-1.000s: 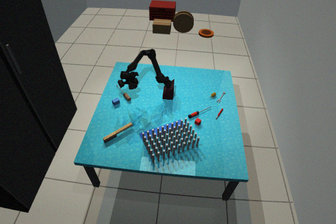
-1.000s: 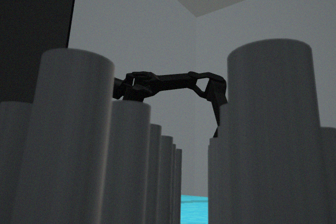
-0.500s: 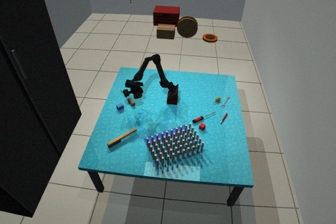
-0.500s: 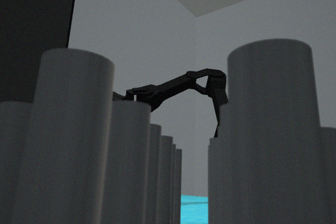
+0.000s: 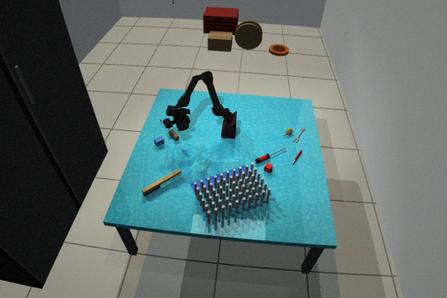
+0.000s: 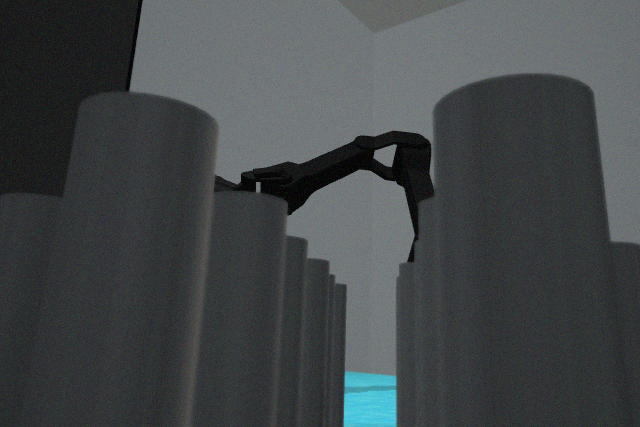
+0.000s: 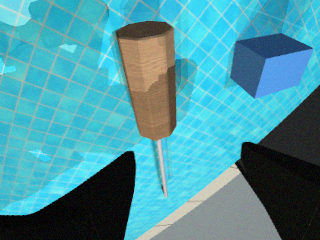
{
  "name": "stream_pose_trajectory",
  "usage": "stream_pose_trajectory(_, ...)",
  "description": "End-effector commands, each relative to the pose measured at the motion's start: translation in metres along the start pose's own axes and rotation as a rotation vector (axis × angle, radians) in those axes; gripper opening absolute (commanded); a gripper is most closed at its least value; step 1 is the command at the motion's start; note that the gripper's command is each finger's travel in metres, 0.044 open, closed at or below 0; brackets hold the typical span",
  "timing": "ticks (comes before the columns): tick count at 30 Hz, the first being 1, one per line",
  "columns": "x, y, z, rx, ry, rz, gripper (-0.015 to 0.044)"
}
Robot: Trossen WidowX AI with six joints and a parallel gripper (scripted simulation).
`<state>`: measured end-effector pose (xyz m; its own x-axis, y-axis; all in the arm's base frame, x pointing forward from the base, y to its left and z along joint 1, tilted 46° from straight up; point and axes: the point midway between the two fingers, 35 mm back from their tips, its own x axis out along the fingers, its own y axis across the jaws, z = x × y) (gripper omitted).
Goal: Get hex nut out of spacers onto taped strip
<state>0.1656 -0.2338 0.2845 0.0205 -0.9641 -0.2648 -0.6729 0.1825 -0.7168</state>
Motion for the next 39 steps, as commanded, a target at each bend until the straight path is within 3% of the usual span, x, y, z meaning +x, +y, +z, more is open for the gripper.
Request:
stream_pose_trajectory(1,0.000,0.000,0.000,-0.002,-0.002,-0.001,0.0280)
stream_pose_trajectory(39,0.046,0.013,0.023,-0.002,-0.002,-0.001,0.0280)
